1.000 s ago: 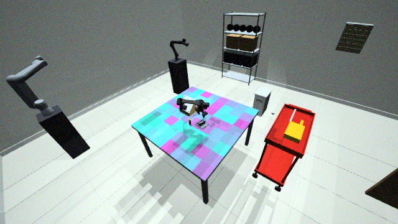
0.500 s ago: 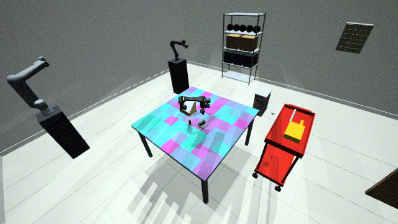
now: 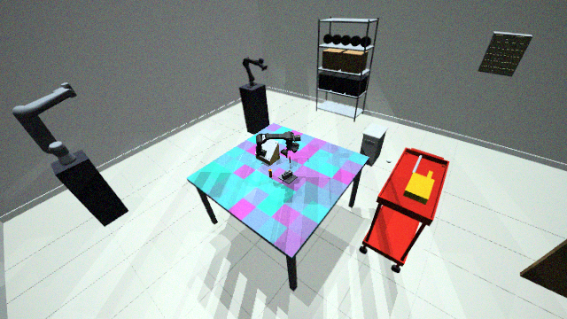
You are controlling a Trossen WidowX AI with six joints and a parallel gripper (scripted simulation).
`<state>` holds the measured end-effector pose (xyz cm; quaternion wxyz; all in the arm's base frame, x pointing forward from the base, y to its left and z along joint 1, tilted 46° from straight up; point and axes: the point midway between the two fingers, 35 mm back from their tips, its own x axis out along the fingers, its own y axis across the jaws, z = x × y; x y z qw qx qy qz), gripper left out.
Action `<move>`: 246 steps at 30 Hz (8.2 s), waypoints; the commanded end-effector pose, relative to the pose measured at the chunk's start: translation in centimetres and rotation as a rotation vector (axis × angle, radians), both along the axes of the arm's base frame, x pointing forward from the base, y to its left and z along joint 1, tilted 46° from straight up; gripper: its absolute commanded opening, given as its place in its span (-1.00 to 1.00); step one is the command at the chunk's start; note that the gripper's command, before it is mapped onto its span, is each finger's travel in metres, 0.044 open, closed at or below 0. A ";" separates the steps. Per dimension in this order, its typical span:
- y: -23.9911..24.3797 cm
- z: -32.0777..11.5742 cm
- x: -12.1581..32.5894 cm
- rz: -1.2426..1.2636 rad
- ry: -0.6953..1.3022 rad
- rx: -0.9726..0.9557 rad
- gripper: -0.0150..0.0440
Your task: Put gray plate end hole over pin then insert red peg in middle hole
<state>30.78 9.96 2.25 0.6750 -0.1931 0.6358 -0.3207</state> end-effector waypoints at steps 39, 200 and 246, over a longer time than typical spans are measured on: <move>0.1 -8.2 -5.7 -0.690 -0.641 -0.051 1.00; -10.1 4.7 4.3 -0.686 -0.642 -0.049 -0.49; -12.8 5.3 4.8 -0.689 -0.650 -0.060 -0.49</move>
